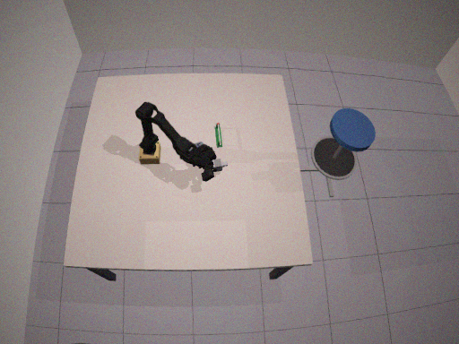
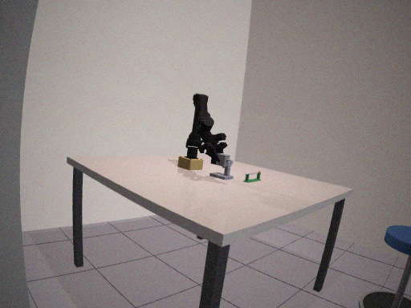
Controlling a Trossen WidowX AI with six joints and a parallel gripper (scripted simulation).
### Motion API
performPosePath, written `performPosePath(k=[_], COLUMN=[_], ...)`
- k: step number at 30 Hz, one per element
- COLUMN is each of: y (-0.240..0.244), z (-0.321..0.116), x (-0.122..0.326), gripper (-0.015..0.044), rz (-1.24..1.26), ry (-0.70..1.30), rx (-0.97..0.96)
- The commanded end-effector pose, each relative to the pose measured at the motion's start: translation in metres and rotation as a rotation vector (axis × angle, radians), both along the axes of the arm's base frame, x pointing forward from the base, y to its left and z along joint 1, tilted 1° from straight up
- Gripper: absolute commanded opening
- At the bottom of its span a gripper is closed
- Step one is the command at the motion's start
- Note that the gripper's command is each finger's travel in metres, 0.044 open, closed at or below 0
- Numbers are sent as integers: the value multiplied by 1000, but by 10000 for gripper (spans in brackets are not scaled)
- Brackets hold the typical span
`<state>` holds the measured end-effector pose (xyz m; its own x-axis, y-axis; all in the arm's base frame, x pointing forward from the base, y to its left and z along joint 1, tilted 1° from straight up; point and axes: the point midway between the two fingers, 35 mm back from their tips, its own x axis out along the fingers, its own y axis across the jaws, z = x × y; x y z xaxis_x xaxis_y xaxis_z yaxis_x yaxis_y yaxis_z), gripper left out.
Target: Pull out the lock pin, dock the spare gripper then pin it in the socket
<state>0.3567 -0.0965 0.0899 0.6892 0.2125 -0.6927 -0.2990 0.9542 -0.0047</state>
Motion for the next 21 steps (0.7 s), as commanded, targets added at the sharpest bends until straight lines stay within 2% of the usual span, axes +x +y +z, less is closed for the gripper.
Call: performPosePath(k=[1,14,21], y=[0,1,15], z=[21,17,16], x=[0,-2,-4], gripper=[0,0,0], rz=[3,-1,-7], ry=[-19,-7,79], rx=[-6,-5,19])
